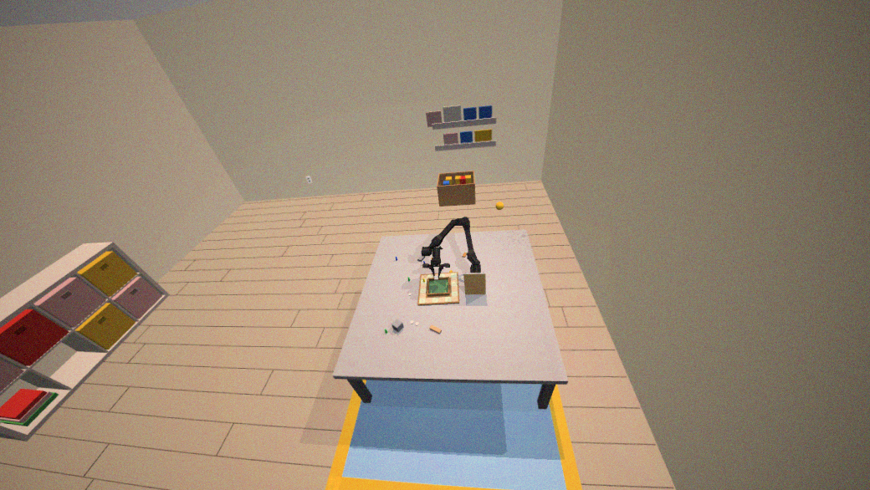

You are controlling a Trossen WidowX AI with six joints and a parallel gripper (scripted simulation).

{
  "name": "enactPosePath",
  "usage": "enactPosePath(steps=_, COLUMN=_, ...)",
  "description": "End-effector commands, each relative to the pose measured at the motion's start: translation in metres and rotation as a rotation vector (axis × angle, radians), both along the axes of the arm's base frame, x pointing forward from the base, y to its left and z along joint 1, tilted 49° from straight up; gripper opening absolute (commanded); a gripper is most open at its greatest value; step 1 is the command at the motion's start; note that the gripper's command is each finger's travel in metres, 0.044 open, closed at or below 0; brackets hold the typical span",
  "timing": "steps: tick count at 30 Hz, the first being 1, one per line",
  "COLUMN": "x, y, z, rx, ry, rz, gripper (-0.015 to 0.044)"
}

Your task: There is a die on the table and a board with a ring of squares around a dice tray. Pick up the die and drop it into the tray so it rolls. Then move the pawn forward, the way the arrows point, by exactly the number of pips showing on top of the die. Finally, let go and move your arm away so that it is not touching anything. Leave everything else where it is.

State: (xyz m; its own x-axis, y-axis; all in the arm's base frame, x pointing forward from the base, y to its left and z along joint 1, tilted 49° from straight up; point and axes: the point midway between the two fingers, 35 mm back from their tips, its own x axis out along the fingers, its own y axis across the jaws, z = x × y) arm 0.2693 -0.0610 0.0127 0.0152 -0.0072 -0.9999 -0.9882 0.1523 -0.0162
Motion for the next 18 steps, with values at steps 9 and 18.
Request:
enactPosePath(steps=9, x=-0.0019, y=0.0005, z=0.0034, rx=0.001, ry=0.003, rz=0.0, gripper=0.0)
enactPosePath(steps=18, x=-0.0019, y=0.0005, z=0.0034, rx=0.001, ry=0.003, rz=0.0, gripper=0.0131)
